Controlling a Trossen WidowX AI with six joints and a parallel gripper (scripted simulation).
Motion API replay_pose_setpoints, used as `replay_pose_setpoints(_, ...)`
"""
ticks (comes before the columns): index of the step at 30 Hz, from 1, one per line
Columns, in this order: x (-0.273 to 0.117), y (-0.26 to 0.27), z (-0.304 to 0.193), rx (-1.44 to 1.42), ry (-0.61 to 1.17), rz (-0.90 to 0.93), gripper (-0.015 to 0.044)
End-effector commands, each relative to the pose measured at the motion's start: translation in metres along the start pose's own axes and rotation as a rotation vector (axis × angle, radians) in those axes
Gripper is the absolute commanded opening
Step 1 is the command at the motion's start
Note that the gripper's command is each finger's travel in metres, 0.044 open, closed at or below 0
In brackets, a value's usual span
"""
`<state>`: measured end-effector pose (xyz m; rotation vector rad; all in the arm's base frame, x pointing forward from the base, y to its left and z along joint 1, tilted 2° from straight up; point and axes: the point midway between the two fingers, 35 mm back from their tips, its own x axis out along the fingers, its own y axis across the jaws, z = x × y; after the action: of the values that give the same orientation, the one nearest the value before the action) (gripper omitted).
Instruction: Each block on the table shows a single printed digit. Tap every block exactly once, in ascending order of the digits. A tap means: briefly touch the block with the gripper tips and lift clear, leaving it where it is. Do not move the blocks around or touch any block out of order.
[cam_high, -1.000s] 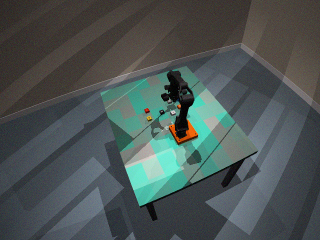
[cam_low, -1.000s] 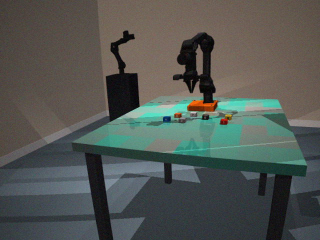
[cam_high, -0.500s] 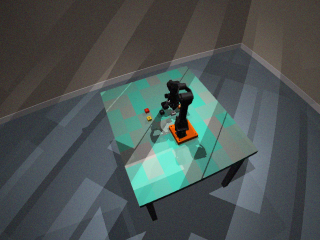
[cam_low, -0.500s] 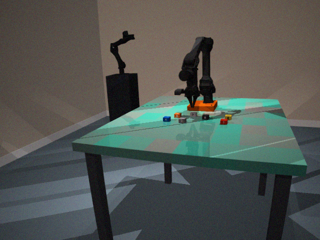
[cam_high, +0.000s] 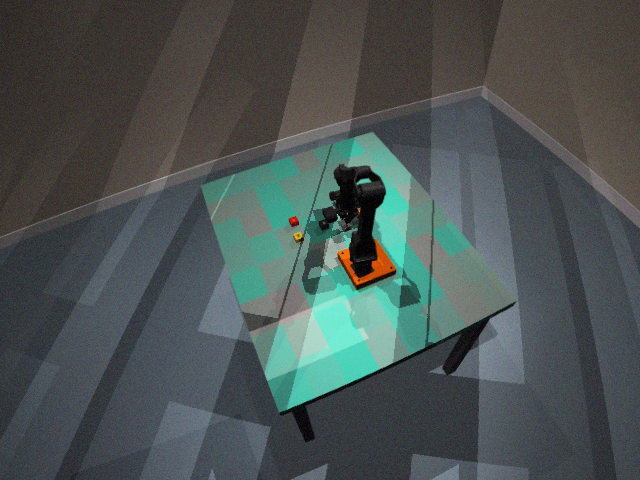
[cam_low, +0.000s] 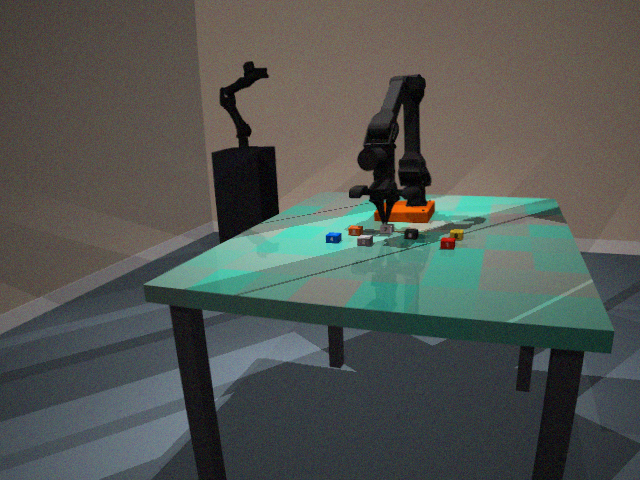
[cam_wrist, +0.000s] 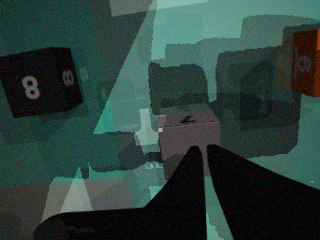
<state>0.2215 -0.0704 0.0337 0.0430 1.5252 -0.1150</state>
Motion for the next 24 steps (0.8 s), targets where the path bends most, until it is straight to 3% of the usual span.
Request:
replay_pose_setpoints(1,0.008,0.000,-0.003,-0.004,0.014,0.000,0.0020)
replay_pose_setpoints(8,0.009,0.000,-0.003,-0.004,0.014,0.000,0.0020)
replay_pose_setpoints(17,-0.023,0.000,-0.002,-0.004,0.014,0.000,0.0020)
replay_pose_setpoints(24,-0.100,0.000,-0.001,-0.004,0.013,0.001,0.0020)
